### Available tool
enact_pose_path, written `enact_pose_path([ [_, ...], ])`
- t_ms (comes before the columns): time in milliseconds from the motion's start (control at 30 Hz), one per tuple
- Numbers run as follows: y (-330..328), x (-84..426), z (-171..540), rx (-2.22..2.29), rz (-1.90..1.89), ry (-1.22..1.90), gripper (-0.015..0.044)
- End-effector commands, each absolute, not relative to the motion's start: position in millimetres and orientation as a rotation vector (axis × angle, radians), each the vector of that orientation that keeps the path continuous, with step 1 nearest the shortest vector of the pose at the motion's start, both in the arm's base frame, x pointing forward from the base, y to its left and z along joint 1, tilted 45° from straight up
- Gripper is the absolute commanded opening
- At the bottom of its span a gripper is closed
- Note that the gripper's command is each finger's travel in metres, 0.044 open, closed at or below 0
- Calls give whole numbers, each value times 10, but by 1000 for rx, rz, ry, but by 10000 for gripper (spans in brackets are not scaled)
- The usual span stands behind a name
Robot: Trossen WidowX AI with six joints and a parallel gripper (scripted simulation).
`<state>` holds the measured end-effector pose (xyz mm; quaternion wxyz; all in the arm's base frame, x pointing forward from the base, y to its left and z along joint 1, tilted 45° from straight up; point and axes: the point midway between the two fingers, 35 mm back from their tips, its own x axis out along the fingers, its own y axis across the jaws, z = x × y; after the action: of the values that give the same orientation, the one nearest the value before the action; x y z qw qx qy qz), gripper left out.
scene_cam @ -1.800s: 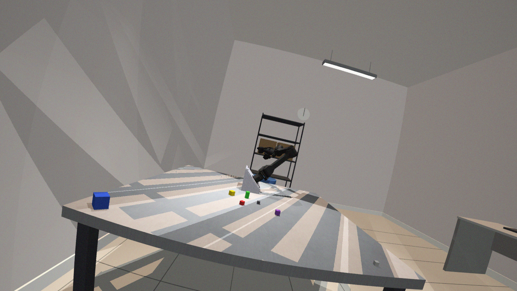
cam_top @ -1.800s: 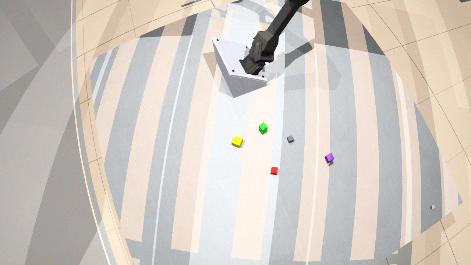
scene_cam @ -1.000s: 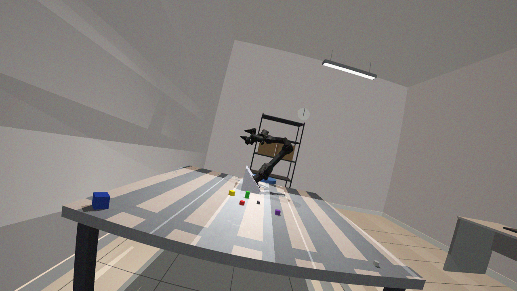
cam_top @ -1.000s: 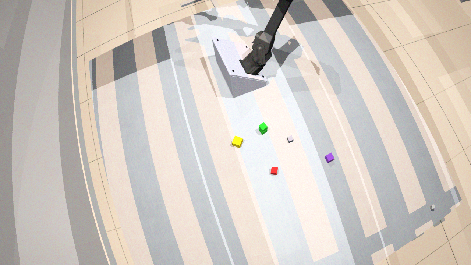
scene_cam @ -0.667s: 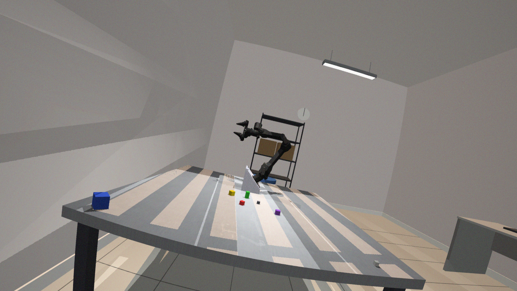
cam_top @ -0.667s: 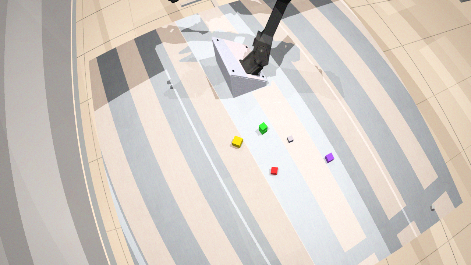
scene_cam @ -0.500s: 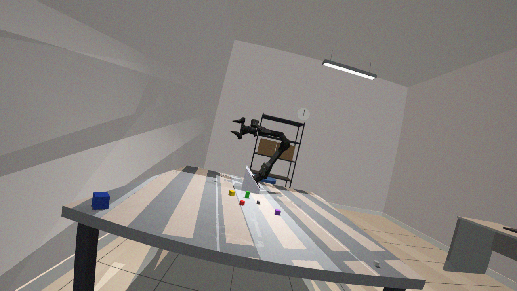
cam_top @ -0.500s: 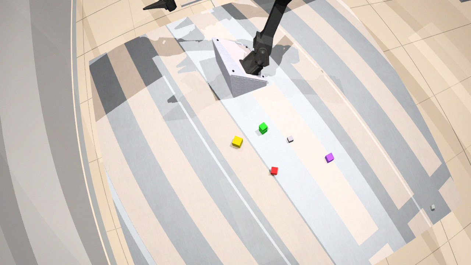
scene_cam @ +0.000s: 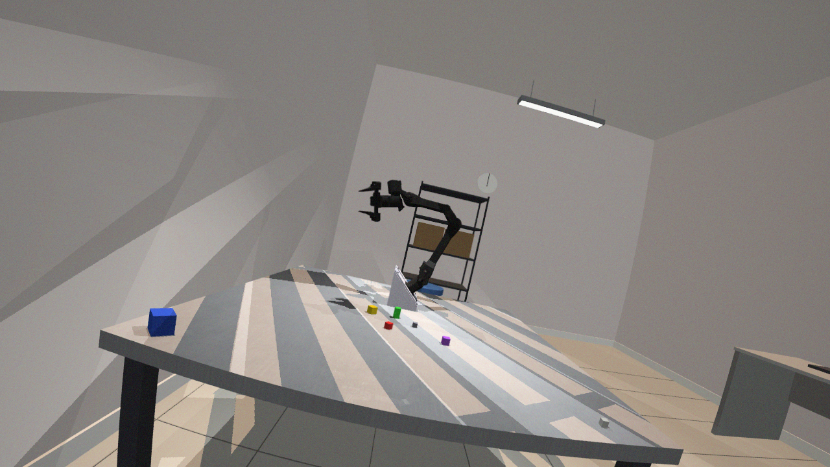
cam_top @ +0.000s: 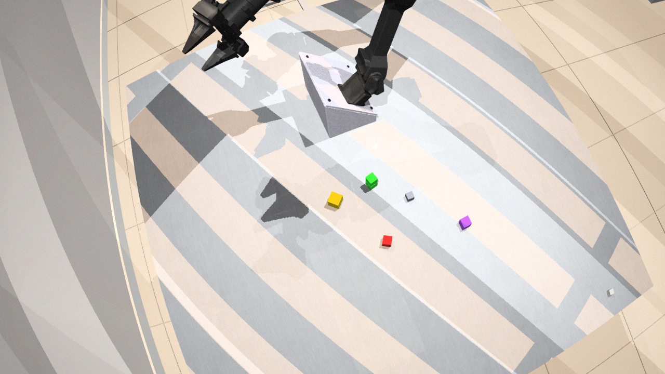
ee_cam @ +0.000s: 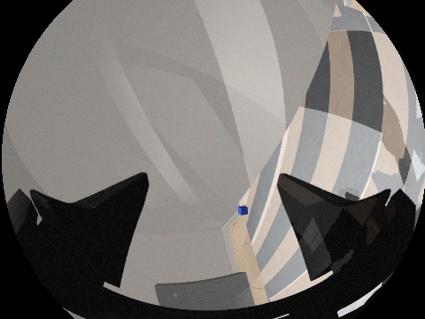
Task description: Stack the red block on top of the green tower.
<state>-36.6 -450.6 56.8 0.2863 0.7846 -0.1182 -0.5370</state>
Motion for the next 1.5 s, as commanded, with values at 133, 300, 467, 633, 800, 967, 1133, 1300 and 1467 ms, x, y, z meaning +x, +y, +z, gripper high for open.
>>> enact_pose_path([
  [133, -4380, 473, 407, 2048, -1289, 40, 440],
  [300, -4211, 1021, 312, 1988, -1173, 269, 440],
  [467, -3975, 1533, 223, 1912, -1045, 482, 440],
  [633, -3680, 1989, 144, 1802, -916, 678, 440],
  [800, -3322, 2397, 71, 1689, -774, 858, 440],
  [967, -2907, 2734, -6, 1576, -638, 1029, 440],
  [1133, -2492, 2982, -73, 1463, -510, 1177, 440],
  [1300, -2075, 3191, -128, 1361, -351, 1305, 440],
  [1467, -1580, 3367, -180, 1242, -163, 1436, 440],
])
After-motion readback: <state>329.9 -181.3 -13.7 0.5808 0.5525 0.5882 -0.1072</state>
